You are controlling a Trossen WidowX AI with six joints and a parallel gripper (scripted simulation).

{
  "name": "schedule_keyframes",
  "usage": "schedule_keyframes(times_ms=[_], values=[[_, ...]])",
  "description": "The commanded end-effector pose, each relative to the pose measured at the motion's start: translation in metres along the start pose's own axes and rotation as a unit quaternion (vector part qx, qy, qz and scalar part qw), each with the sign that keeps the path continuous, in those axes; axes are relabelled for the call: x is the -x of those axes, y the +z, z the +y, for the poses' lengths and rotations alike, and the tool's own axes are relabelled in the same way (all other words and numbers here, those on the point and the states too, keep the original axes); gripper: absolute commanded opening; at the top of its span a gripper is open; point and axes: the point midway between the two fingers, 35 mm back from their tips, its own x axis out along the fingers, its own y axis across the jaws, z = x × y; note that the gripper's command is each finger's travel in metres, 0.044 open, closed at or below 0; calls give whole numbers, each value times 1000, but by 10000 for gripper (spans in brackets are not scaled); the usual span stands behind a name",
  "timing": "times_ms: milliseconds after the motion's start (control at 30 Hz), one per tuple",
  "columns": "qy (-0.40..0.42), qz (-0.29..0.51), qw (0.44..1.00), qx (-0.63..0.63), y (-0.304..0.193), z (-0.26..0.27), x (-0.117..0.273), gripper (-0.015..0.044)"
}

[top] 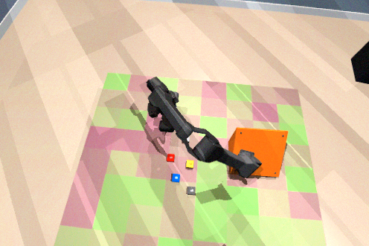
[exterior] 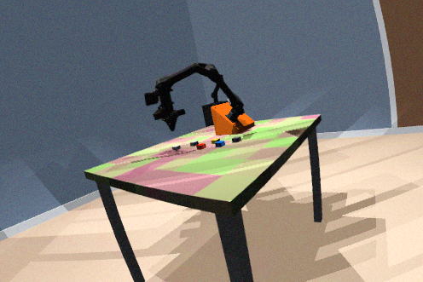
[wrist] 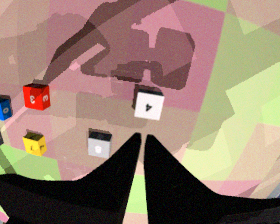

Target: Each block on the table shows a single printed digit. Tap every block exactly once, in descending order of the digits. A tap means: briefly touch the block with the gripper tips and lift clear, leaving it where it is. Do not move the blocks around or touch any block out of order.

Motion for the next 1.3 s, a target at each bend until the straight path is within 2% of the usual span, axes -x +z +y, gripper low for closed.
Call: schedule_keyframes(times_ms=[0,100,400,667,867,1267], values=[[-6,-5,1000,5,0,0,26,20],[-6,-5,1000,5,1,11,27,20],[-3,-4,1000,5,-10,147,24,20],[-2,-4,1000,4,-10,149,21,20],[-1,-4,1000,5,-10,149,-55,20],[-1,-5,1000,5,-9,149,-69,20]])
